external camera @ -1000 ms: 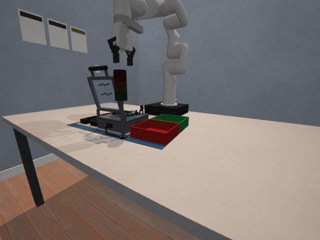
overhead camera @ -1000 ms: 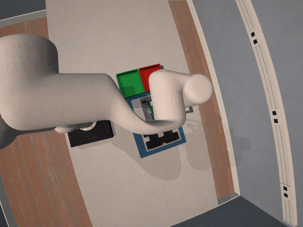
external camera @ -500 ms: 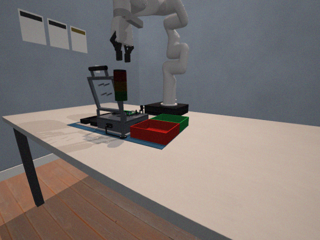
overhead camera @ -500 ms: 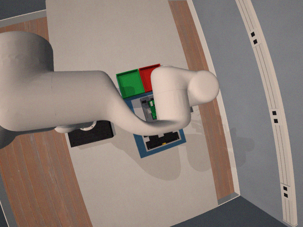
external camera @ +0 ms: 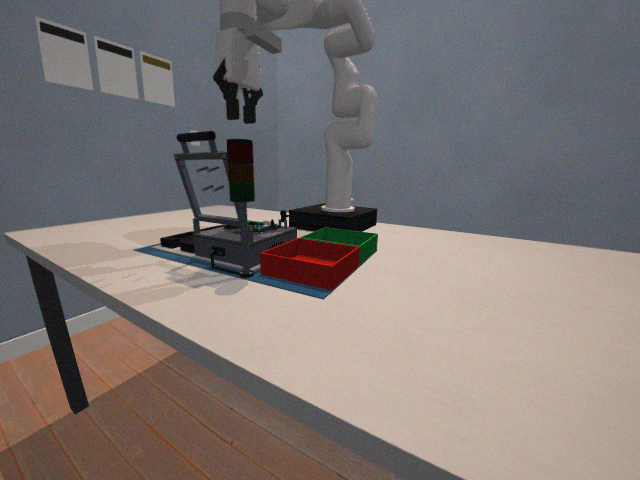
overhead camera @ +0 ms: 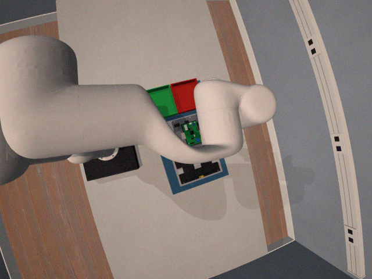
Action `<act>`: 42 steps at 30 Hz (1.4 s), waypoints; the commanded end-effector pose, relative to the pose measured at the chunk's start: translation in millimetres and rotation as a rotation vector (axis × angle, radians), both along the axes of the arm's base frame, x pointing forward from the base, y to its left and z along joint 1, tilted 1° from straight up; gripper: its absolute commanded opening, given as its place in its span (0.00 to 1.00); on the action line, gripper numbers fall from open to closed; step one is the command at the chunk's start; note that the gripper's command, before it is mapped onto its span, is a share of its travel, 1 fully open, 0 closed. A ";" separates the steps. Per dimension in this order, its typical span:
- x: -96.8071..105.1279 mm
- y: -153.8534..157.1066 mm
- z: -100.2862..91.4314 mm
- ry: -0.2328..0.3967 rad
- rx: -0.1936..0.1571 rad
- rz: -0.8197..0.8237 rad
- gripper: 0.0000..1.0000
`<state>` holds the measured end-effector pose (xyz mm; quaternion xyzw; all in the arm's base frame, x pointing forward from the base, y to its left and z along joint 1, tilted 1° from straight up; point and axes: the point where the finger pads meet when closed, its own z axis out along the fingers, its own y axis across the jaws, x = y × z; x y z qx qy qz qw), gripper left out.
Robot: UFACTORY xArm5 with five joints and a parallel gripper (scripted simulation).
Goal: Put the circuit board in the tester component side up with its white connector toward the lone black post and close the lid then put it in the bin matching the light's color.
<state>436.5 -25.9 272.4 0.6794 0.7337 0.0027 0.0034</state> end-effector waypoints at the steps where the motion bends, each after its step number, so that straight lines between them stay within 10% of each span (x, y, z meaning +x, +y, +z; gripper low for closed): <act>1: 25.0 1.7 1.7 -0.002 0.000 0.000 0.52; 15: 122.4 9.2 3.0 -0.003 0.000 0.000 0.52; 42: 128.0 9.8 -10.7 -0.003 0.000 0.000 0.52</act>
